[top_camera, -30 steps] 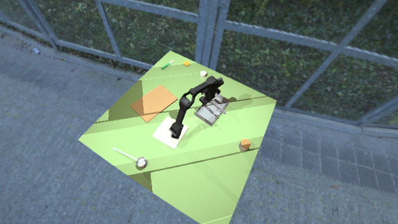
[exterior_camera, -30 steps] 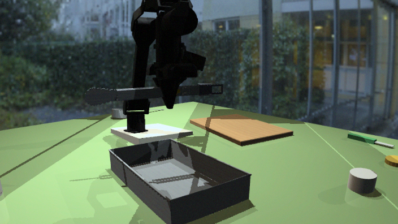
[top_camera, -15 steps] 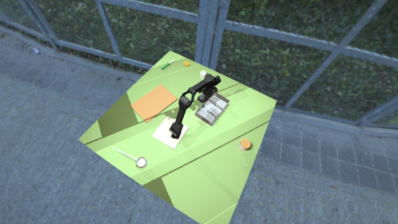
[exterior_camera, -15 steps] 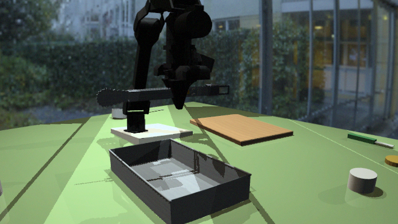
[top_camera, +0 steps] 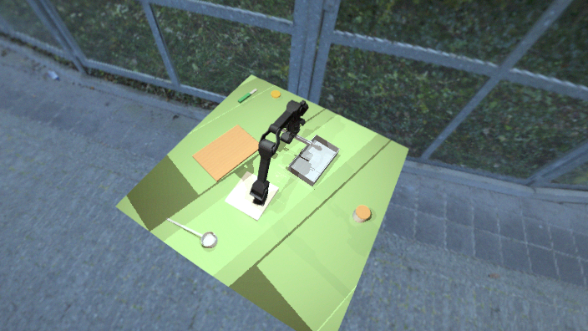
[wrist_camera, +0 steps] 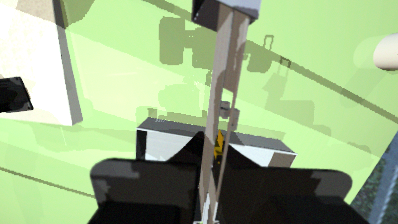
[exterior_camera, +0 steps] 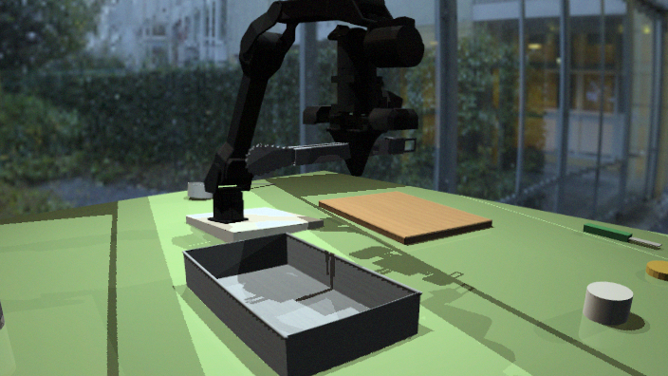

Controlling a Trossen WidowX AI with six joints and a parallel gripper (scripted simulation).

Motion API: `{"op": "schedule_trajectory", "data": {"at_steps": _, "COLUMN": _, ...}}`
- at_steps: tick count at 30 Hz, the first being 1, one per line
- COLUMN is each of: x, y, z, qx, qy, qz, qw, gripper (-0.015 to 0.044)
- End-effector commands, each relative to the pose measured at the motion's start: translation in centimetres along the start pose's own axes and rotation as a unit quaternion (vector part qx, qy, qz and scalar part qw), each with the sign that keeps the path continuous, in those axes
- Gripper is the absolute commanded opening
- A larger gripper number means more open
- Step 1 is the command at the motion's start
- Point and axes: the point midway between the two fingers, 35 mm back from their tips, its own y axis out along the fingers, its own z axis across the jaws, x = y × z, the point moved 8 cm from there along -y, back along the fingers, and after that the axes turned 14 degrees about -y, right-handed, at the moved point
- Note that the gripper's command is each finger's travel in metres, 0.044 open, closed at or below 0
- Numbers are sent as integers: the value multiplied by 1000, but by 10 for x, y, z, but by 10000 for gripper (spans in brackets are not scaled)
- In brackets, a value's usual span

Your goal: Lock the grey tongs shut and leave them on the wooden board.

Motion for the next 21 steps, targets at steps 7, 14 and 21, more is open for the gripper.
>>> {"op": "schedule_trajectory", "data": {"at_steps": 7, "x": 65, "y": -2, "z": -11, "qx": -1, "qy": -95, "qz": -3, "qw": 995, "gripper": -150}}
{"op": "schedule_trajectory", "data": {"at_steps": 14, "x": 107, "y": -3, "z": -13, "qx": -1, "qy": -155, "qz": -5, "qw": 988, "gripper": -150}}
{"op": "schedule_trajectory", "data": {"at_steps": 21, "x": 134, "y": -3, "z": -11, "qx": -1, "qy": -195, "qz": -7, "qw": 981, "gripper": -150}}
